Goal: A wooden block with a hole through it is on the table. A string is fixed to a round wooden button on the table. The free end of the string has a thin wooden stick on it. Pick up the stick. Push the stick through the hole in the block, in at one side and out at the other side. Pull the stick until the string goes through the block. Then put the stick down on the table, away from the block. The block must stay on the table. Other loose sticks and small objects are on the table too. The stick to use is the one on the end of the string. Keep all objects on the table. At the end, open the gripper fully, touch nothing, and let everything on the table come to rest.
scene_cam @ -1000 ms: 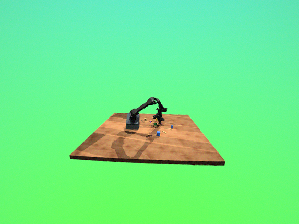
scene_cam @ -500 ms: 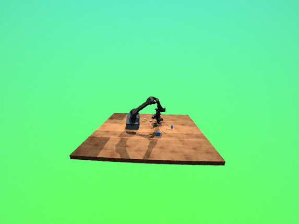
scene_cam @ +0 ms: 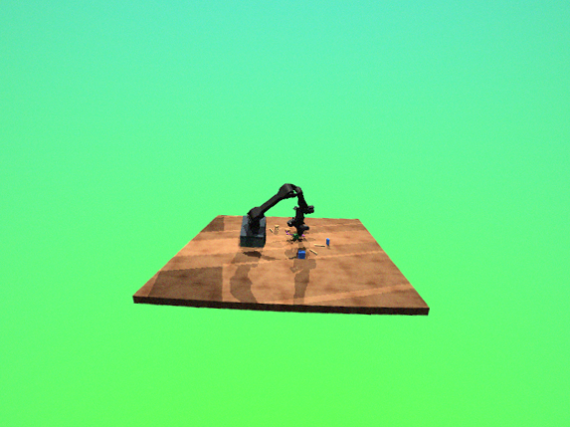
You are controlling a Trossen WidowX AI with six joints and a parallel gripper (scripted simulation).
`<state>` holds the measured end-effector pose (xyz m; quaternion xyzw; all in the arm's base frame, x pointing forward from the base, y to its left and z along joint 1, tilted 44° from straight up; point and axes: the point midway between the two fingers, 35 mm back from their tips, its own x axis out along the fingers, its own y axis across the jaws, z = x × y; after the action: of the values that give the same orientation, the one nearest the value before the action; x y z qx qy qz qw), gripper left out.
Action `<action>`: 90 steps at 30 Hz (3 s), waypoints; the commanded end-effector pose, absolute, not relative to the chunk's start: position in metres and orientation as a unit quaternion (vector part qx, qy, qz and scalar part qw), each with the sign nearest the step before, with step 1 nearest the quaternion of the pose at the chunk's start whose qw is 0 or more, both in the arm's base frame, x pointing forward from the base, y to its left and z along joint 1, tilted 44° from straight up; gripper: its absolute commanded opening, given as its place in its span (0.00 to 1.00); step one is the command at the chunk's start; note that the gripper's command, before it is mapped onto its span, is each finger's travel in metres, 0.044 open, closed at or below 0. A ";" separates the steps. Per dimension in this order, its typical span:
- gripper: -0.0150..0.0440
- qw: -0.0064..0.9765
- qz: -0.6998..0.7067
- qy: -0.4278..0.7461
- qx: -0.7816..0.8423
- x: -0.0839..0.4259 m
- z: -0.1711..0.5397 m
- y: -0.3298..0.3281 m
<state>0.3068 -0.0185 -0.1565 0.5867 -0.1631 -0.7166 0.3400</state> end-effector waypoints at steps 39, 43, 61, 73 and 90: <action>0.46 -0.299 -0.264 -0.690 0.604 0.284 -0.092 0.032; 0.46 -0.367 -0.181 -0.718 0.564 0.279 -0.092 0.031; 0.46 -0.590 0.197 -0.719 0.310 0.261 -0.089 0.027; 0.46 -0.591 0.200 -0.719 0.308 0.261 -0.089 0.027; 0.46 -0.591 0.199 -0.719 0.308 0.261 -0.102 0.015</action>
<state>0.2622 0.0200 -0.0978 -0.3051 0.7177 -0.1993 0.5933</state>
